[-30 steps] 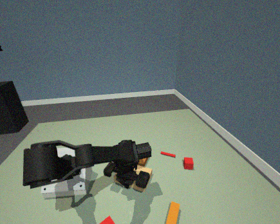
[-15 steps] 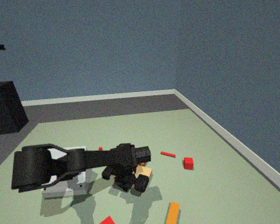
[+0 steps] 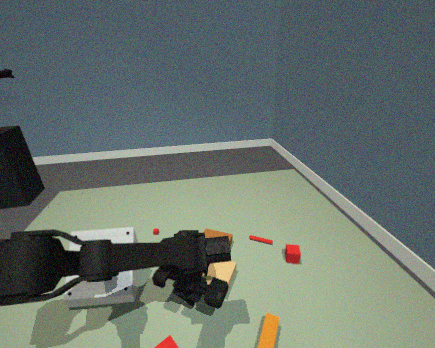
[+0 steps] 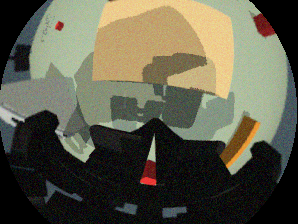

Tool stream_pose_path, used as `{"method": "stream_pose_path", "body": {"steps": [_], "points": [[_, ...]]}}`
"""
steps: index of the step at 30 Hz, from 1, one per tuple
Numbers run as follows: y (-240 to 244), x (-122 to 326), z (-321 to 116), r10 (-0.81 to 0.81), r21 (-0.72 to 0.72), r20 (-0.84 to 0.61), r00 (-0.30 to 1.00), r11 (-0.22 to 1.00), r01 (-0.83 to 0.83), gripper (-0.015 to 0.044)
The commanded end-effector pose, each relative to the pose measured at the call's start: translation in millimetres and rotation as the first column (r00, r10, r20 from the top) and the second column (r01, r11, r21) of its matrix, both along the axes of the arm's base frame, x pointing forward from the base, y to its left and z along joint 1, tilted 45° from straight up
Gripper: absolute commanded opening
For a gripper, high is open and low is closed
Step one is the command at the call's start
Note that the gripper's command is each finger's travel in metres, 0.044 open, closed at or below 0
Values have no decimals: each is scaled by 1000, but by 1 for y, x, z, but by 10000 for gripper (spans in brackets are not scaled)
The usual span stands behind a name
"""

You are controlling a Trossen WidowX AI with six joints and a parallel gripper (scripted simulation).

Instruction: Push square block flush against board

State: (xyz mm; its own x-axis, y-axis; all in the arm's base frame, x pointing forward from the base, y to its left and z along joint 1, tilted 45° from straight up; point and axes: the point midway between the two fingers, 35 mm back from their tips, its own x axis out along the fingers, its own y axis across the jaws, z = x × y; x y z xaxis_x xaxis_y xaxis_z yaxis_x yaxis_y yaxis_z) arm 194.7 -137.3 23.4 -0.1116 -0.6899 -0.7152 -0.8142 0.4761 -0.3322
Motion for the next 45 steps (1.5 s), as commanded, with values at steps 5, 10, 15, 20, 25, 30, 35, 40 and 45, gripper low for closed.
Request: {"method": "stream_pose_path", "body": {"steps": [5, 10, 15, 20, 25, 30, 35, 40, 45], "points": [[13, 2, 15, 1, 3, -1, 1000, 1000, -1, 0], [37, 5, 41, 2, -2, -5, 1000, 1000, -2, 0], [43, 3, 35, 2, 1, -5, 1000, 1000, -2, 0], [64, -4, 16, 1, 0, -5, 1000, 1000, -1, 0], [40, -7, -9, 2, 0, -4, 1000, 1000, -2, 0], [25, -12, -22, 1, -6, -5, 1000, 1000, -1, 0], [26, -11, -23, 1, -5, -5, 1000, 1000, -1, 0], [29, -7, -26, 1, -4, -4, 1000, 1000, -1, 0], [31, -3, -28, 1, -3, -4, 1000, 1000, -1, 0]]}}
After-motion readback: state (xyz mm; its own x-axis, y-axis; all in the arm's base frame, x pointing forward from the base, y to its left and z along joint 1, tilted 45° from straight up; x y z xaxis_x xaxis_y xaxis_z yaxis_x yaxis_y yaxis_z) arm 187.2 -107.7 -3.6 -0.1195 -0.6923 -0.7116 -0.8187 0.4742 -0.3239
